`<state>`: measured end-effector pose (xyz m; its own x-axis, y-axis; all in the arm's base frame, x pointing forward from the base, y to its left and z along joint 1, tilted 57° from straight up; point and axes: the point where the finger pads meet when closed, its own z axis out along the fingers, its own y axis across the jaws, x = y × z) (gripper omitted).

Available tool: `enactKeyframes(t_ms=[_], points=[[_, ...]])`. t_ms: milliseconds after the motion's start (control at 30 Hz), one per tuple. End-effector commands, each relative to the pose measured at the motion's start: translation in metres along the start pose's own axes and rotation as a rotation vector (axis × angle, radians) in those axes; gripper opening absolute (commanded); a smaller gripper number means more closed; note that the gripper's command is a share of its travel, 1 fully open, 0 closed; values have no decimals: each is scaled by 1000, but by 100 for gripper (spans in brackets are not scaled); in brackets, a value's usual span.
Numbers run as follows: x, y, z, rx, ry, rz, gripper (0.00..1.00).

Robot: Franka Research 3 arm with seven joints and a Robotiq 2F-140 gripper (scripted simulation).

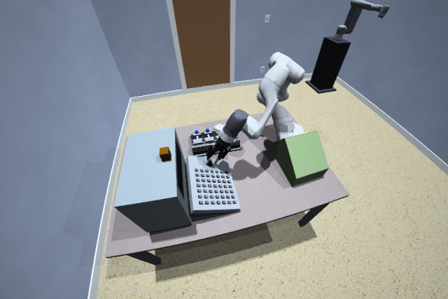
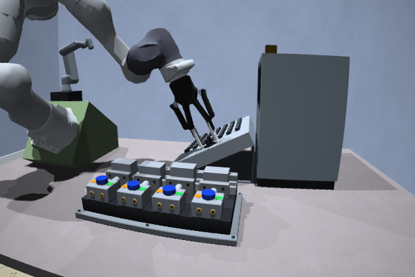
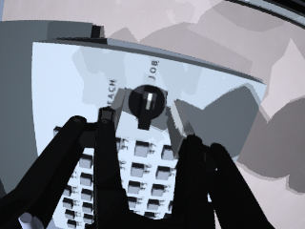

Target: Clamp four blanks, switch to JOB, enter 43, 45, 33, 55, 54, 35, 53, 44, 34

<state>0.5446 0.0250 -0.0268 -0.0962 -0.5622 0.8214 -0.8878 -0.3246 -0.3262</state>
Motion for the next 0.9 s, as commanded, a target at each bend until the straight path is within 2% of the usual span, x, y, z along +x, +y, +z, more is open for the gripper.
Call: enactKeyframes(t_ms=[0, 500, 867], points=[[1, -1, 0, 2, 1, 8, 33], [1, -1, -1, 2, 1, 8, 33], [1, -1, -15, 2, 1, 8, 33]])
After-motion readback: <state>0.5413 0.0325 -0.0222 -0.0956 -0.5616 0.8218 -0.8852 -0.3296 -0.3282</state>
